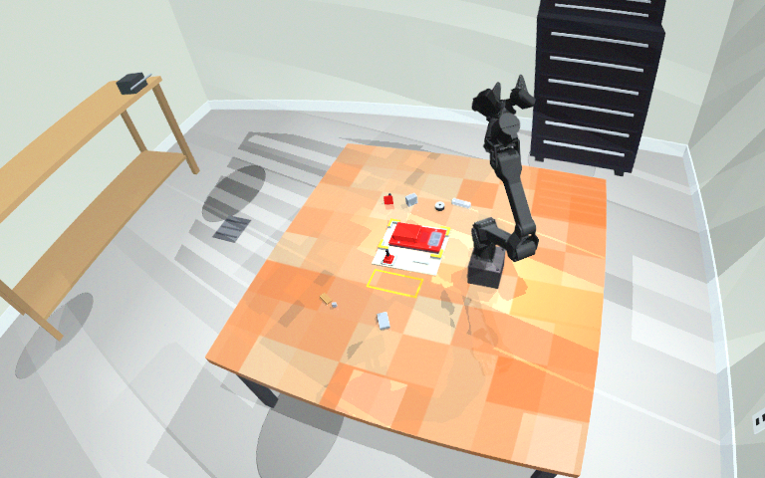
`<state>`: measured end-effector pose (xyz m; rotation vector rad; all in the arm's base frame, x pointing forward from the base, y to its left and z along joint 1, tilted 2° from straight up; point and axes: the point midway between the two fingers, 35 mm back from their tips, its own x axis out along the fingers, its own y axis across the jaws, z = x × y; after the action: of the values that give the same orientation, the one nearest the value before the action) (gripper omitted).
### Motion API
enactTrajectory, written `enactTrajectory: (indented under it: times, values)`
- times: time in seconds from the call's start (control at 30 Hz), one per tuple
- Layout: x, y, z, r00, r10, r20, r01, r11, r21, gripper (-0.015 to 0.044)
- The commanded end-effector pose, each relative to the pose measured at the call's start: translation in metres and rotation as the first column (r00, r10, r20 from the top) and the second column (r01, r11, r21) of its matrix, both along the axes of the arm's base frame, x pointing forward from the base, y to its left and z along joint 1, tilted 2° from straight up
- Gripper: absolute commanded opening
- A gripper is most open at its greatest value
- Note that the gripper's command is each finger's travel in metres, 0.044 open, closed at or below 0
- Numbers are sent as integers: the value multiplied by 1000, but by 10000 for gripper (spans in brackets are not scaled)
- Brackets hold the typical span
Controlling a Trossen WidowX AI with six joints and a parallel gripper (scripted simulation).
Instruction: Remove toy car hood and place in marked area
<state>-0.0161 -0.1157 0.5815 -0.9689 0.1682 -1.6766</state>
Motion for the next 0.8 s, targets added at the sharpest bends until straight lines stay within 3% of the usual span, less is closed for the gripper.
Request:
enactTrajectory:
  times: [0.0,0.13,0.4,0.77]
  values:
    - [1,-1,0,1000,3,-1,-3,1000,2,440]
    - [23,-18,-8,998,65,-25,-63,997,47,440]
    - [119,-74,-54,947,305,-102,-268,925,270,440]
    - [251,-110,-170,791,597,-134,-385,656,650,440]
